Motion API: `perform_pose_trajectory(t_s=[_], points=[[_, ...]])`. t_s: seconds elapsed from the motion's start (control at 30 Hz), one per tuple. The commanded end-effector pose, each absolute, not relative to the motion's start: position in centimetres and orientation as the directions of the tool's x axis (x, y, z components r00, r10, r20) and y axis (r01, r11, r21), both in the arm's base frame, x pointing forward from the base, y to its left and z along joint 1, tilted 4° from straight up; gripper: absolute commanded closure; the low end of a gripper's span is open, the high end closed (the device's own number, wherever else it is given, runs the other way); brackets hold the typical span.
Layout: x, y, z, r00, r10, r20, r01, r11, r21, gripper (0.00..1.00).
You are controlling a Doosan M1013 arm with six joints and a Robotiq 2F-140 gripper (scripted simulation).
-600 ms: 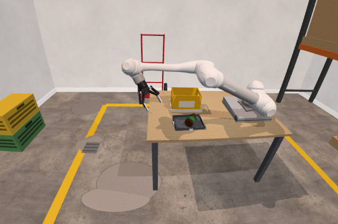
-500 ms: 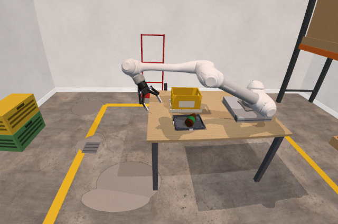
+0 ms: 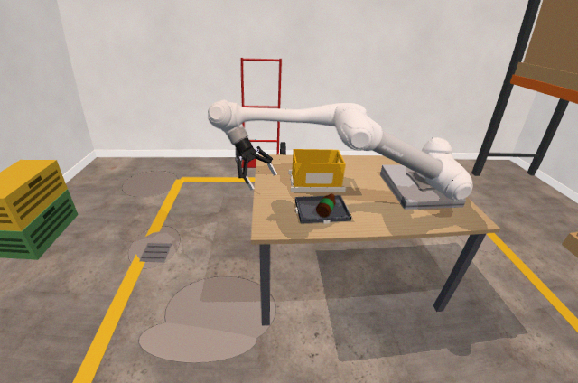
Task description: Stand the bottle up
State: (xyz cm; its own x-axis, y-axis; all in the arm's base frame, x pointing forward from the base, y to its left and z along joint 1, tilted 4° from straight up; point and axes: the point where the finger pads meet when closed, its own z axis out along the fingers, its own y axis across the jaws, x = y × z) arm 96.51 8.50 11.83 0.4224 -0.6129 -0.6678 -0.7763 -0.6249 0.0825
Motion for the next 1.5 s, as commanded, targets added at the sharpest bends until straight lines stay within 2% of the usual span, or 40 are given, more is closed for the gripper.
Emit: perform_pose_trajectory(t_s=[0.0,0.2,0.43,0.5,0.6,0.93,1.07,1.47], points=[[96.5,8.5,11.9,0.423,-0.613,-0.667,-0.776,-0.625,0.082,0.0],[95.9,8.3,13.4,0.465,-0.606,-0.645,-0.764,-0.643,0.054,0.0],[92.2,7.4,19.5,0.636,-0.56,-0.531,-0.682,-0.73,-0.046,0.0],[92.2,7.4,19.5,0.636,-0.56,-0.531,-0.682,-0.73,-0.046,0.0],[89.1,6.5,22.7,0.73,-0.515,-0.449,-0.609,-0.788,-0.087,0.0],[80.8,4.2,28.1,0.895,-0.365,-0.258,-0.404,-0.907,-0.116,0.0],[78.9,3.7,29.0,0.92,-0.326,-0.219,-0.356,-0.928,-0.112,0.0],[66.1,0.3,32.1,1.0,-0.027,-0.013,-0.027,-1.0,-0.013,0.0]])
